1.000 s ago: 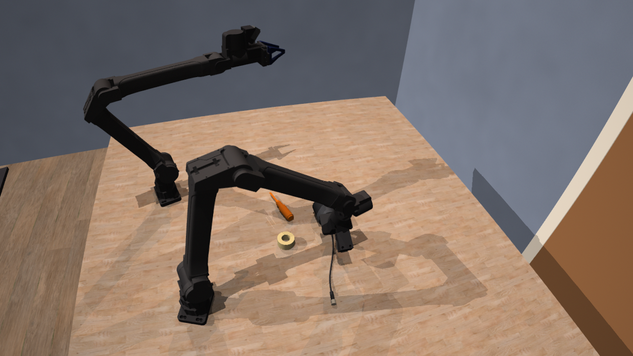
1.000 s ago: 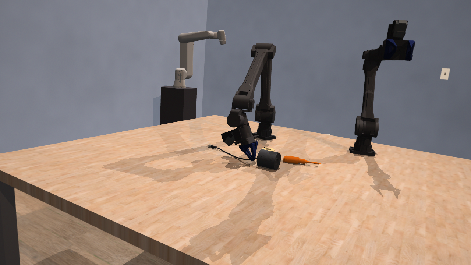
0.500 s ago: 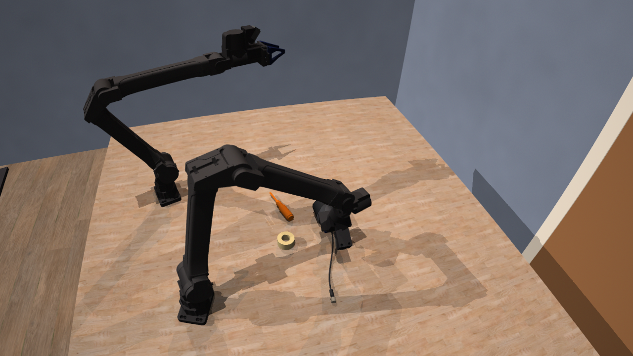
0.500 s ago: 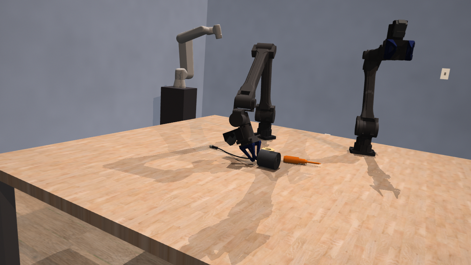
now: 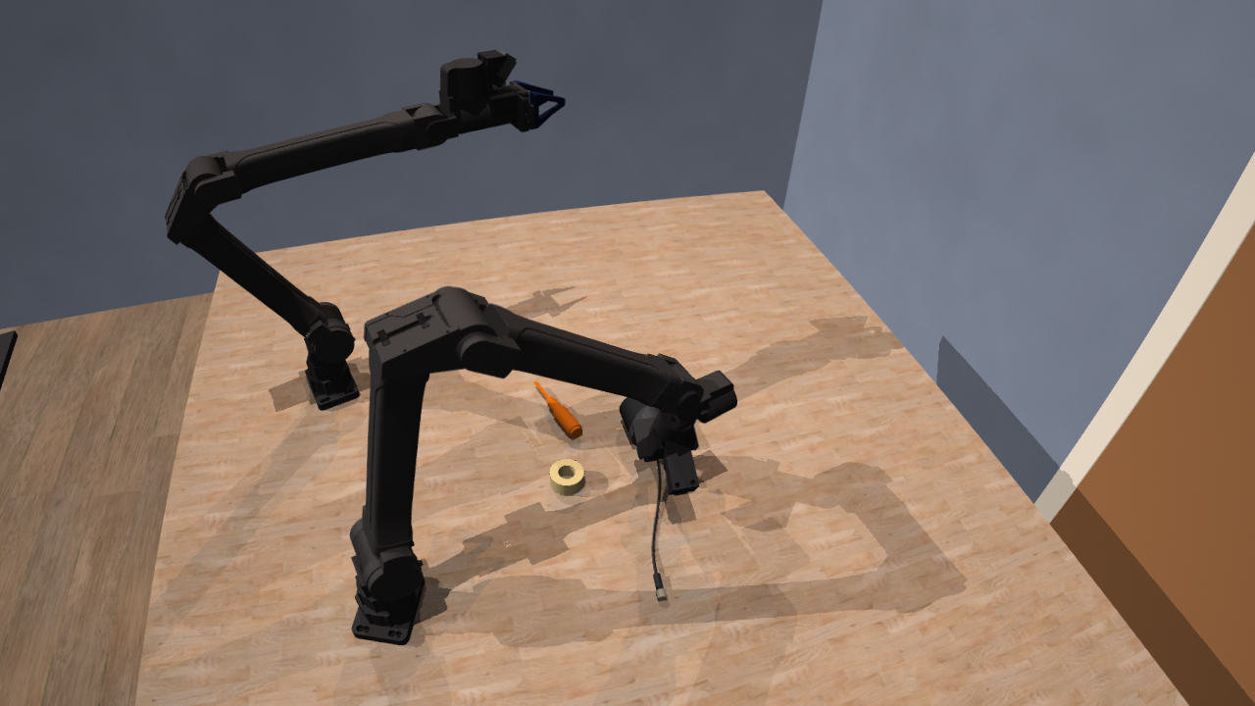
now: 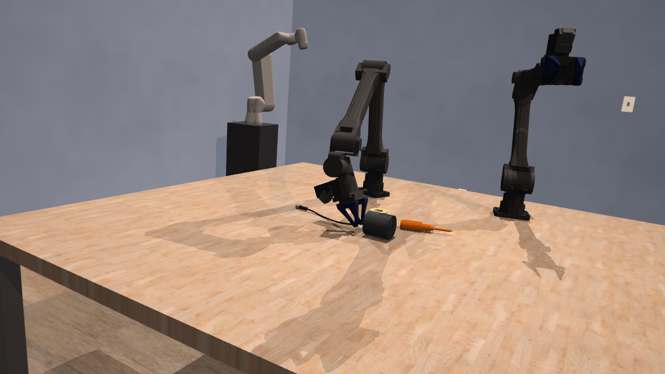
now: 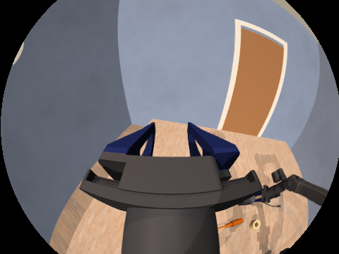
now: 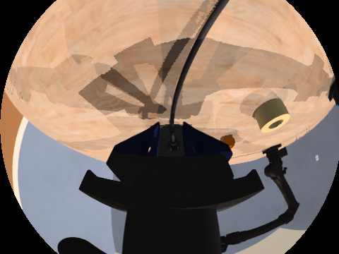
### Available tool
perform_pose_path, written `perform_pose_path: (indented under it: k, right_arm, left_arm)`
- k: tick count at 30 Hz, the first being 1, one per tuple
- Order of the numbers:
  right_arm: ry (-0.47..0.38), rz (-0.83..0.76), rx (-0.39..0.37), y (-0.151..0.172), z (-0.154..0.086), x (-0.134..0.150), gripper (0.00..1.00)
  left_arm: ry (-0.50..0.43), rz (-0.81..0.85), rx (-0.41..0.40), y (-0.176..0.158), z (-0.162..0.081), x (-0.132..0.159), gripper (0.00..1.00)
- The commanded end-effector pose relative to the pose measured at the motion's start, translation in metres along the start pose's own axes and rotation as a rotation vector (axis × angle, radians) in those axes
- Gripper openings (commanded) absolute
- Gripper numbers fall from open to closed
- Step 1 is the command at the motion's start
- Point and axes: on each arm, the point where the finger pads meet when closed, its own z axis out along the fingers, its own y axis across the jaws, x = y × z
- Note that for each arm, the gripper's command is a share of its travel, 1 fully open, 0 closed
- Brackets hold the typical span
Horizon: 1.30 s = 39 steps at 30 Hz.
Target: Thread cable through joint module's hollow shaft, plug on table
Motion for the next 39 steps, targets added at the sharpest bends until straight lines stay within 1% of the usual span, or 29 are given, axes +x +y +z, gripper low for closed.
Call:
perform_pose_path:
  k: [1, 2, 3, 5, 8, 10, 14, 15, 17, 18, 19, 20, 22, 23, 24, 26, 28, 34, 35, 36, 39]
  right_arm:
    - [-0.012, 0.045, -0.011, 0.004, -0.003, -0.009, 0.32]
    - [-0.021, 0.054, -0.01, 0.002, 0.001, -0.014, 0.32]
    - [-0.021, 0.055, -0.013, 0.002, 0.0, -0.014, 0.32]
    - [-0.024, 0.055, -0.054, 0.008, -0.015, -0.01, 0.32]
    - [-0.046, 0.079, -0.061, 0.007, -0.016, -0.016, 0.32]
    - [-0.058, 0.092, -0.055, 0.006, -0.011, -0.021, 0.32]
    - [-0.085, 0.121, -0.072, 0.005, -0.017, -0.027, 0.32]
    - [-0.091, 0.128, -0.061, 0.004, -0.012, -0.031, 0.32]
    - [-0.091, 0.128, -0.061, 0.004, -0.012, -0.031, 0.32]
    - [-0.102, 0.127, -0.047, -0.001, -0.006, -0.029, 0.32]
    - [-0.102, 0.135, -0.073, 0.004, -0.013, -0.032, 0.32]
    - [-0.108, 0.145, -0.081, 0.004, -0.019, -0.033, 0.32]
    - [-0.123, 0.161, -0.085, 0.003, -0.02, -0.037, 0.32]
    - [-0.129, 0.167, -0.074, 0.002, -0.014, -0.041, 0.32]
    - [-0.134, 0.174, -0.062, 0.001, -0.008, -0.045, 0.0]
    - [-0.137, 0.18, -0.056, -0.002, -0.004, -0.047, 0.0]
    - [-0.133, 0.167, -0.052, -0.003, -0.001, -0.04, 0.0]
    - [-0.13, 0.162, -0.053, -0.002, -0.001, -0.036, 0.0]
    - [-0.124, 0.155, -0.067, 0.004, -0.009, -0.032, 0.0]
    - [-0.128, 0.158, -0.053, -0.001, -0.001, -0.035, 0.0]
    - [-0.125, 0.142, -0.055, 0.0, -0.001, -0.032, 0.0]
  left_arm:
    - [-0.042, 0.005, 0.0, 0.0, -0.002, -0.021, 0.46]
    - [-0.042, 0.005, 0.0, 0.0, -0.002, -0.021, 0.46]
    - [-0.042, 0.005, 0.0, 0.0, -0.002, -0.021, 0.46]
    - [-0.042, 0.005, 0.0, 0.0, -0.002, -0.021, 0.46]
    - [-0.042, 0.005, 0.0, 0.0, -0.002, -0.021, 0.46]
    - [-0.042, 0.005, 0.0, 0.0, -0.002, -0.021, 0.46]
    - [-0.042, 0.005, 0.0, 0.0, -0.002, -0.021, 0.46]
    - [-0.042, 0.005, 0.0, 0.0, -0.002, -0.021, 0.46]
    - [-0.042, 0.005, 0.0, 0.0, -0.002, -0.021, 0.46]
    - [-0.042, 0.005, 0.0, 0.0, -0.002, -0.021, 0.46]
    - [-0.042, 0.005, 0.0, 0.0, -0.002, -0.021, 0.46]
    - [-0.042, 0.005, 0.0, 0.0, -0.002, -0.021, 0.46]
    - [-0.042, 0.005, 0.0, 0.0, -0.002, -0.021, 0.46]
    - [-0.042, 0.005, 0.0, 0.0, -0.002, -0.021, 0.46]
    - [-0.042, 0.005, 0.0, 0.0, -0.002, -0.021, 0.46]
    - [-0.042, 0.005, 0.0, 0.0, -0.002, -0.021, 0.46]
    - [-0.042, 0.005, 0.0, 0.0, -0.002, -0.021, 0.46]
    - [-0.042, 0.005, 0.0, 0.0, -0.002, -0.021, 0.46]
    - [-0.042, 0.005, 0.0, 0.0, -0.002, -0.021, 0.46]
    - [-0.042, 0.005, 0.0, 0.0, -0.002, -0.021, 0.46]
    - [-0.042, 0.005, 0.0, 0.0, -0.002, -0.021, 0.46]
